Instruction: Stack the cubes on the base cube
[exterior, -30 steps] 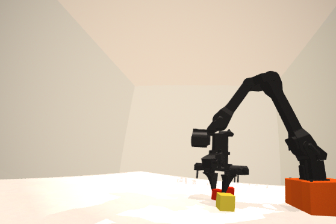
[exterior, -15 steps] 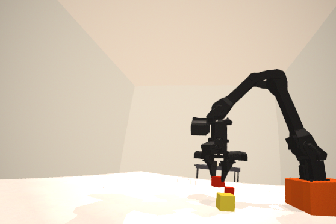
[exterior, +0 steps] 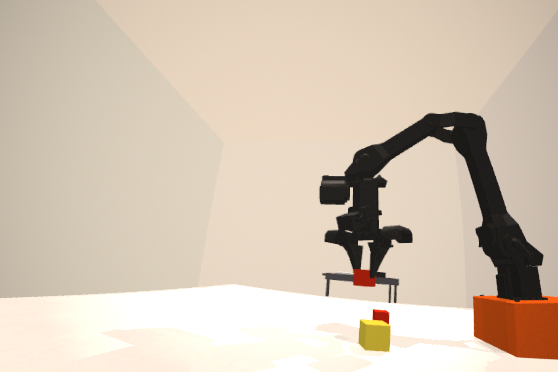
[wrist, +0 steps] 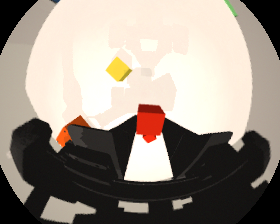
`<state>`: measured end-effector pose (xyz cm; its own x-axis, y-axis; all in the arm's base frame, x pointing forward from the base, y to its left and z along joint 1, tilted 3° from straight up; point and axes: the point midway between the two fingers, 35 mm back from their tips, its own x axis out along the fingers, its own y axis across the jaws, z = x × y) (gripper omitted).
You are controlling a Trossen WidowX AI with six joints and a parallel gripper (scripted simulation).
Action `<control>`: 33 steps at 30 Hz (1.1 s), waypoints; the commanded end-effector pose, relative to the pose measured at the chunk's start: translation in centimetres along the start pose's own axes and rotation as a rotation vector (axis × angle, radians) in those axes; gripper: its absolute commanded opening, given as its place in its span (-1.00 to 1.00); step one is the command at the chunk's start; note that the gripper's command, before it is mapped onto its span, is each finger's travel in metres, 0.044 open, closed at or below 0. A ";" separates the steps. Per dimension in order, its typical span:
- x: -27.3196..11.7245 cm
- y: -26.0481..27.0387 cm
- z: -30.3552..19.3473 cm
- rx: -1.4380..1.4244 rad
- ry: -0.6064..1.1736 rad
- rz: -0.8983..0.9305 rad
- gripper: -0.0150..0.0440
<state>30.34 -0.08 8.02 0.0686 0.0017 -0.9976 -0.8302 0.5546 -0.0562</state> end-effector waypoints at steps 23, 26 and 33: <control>-0.3 1.5 2.8 0.533 -0.010 -0.010 -0.14; 0.0 1.7 3.2 0.620 -0.010 -0.009 -0.14; 0.5 2.4 4.3 0.823 -0.012 -0.007 -0.14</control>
<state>30.74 4.46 7.92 0.0849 0.0070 -0.9964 -0.2199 0.9755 -0.0118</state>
